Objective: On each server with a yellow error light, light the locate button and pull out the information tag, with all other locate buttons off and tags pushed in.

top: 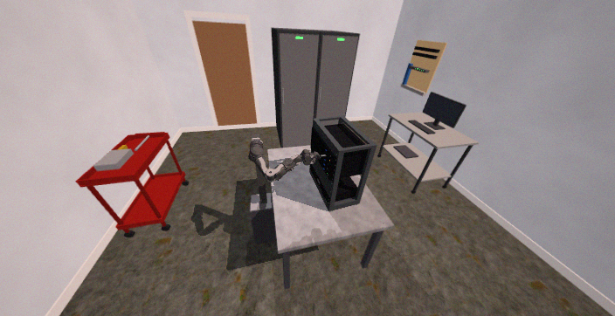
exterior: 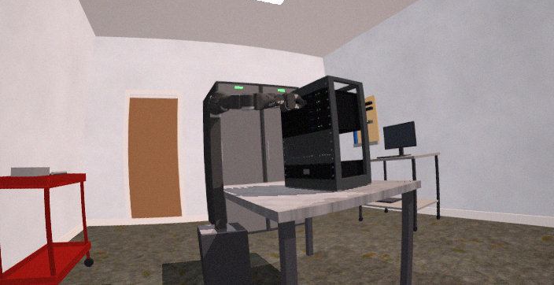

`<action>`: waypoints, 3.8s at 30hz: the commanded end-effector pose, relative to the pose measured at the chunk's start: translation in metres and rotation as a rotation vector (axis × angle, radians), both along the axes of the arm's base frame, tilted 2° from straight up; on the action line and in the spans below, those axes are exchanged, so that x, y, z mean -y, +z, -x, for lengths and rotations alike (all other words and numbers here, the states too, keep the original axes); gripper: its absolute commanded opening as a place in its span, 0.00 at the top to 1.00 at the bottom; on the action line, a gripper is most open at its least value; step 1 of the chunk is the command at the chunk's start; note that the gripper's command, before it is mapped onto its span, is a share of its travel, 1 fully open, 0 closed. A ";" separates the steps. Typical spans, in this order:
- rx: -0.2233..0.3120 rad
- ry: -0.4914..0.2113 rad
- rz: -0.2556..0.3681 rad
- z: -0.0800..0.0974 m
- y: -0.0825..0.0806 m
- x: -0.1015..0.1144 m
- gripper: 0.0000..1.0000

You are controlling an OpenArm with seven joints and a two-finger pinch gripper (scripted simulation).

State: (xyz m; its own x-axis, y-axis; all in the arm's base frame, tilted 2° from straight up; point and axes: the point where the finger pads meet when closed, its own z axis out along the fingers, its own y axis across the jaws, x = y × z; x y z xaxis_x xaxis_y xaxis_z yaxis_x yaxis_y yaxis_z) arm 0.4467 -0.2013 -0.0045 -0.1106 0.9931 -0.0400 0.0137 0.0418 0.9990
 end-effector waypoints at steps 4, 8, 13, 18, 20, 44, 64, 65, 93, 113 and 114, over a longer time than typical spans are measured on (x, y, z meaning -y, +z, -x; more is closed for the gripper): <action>0.012 0.007 -0.001 0.002 0.003 -0.002 1.00; 0.009 0.004 -0.002 0.002 0.002 0.000 0.90; 0.010 0.005 -0.002 0.002 0.002 -0.001 0.90; 0.010 0.005 -0.002 0.002 0.002 -0.001 0.90; 0.010 0.005 -0.002 0.002 0.002 -0.001 0.90; 0.012 0.007 -0.001 0.039 0.003 0.003 0.90; 0.010 0.004 -0.002 0.045 0.004 0.066 1.00; 0.010 0.004 -0.002 0.045 0.004 0.071 1.00; 0.008 0.004 -0.003 -0.010 0.003 0.073 1.00; 0.007 0.005 -0.002 -0.049 0.003 0.068 1.00; 0.008 0.006 -0.002 -0.049 0.003 0.067 1.00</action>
